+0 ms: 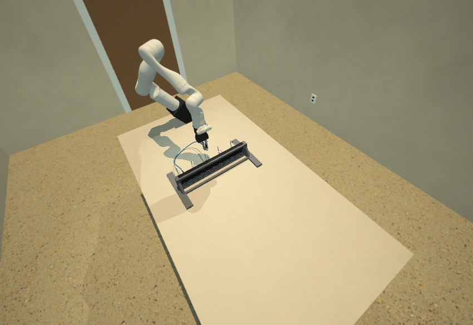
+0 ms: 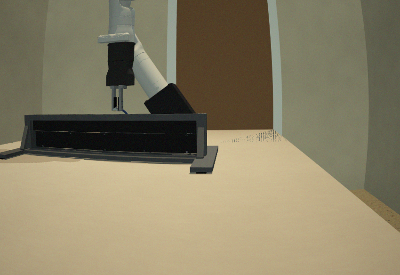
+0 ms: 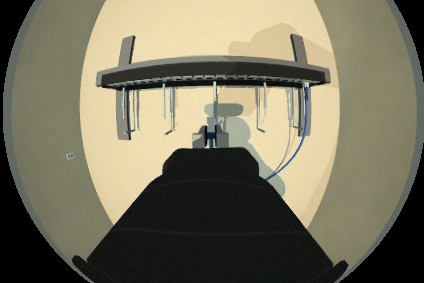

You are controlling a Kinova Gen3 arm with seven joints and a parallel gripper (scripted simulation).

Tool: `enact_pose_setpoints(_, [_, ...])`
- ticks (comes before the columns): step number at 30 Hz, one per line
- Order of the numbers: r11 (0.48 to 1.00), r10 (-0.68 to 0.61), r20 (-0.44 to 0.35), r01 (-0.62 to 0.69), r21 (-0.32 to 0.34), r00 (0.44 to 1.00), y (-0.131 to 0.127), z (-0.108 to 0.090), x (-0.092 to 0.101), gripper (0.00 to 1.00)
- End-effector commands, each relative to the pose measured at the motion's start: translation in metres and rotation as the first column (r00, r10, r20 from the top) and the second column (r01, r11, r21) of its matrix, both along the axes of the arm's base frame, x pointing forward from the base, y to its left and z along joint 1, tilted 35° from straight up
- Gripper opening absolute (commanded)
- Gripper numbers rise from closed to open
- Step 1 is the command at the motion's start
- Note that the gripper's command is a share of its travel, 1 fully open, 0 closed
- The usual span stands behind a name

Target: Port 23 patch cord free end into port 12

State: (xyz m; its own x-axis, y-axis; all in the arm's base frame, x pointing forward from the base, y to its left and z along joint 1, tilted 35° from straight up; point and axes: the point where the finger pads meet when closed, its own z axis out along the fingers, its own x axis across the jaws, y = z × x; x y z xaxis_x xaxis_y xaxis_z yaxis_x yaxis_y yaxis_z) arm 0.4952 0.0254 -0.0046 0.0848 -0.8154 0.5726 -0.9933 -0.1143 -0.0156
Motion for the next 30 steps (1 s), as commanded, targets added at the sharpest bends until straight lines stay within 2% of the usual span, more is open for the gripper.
enact_pose_setpoints(1, [1.000, -0.003, 0.015, 0.003, 0.003, 1.000, 0.0008, 0.0006, 0.0045, 0.00])
enact_pose_setpoints(23, [1.000, 0.000, 0.016, 0.000, 0.003, 1.000, 0.0014, 0.0004, 0.0052, 0.00])
enact_pose_setpoints(30, [1.000, 0.003, 0.018, -0.003, 0.003, 1.000, 0.0016, -0.0021, 0.0111, 0.00])
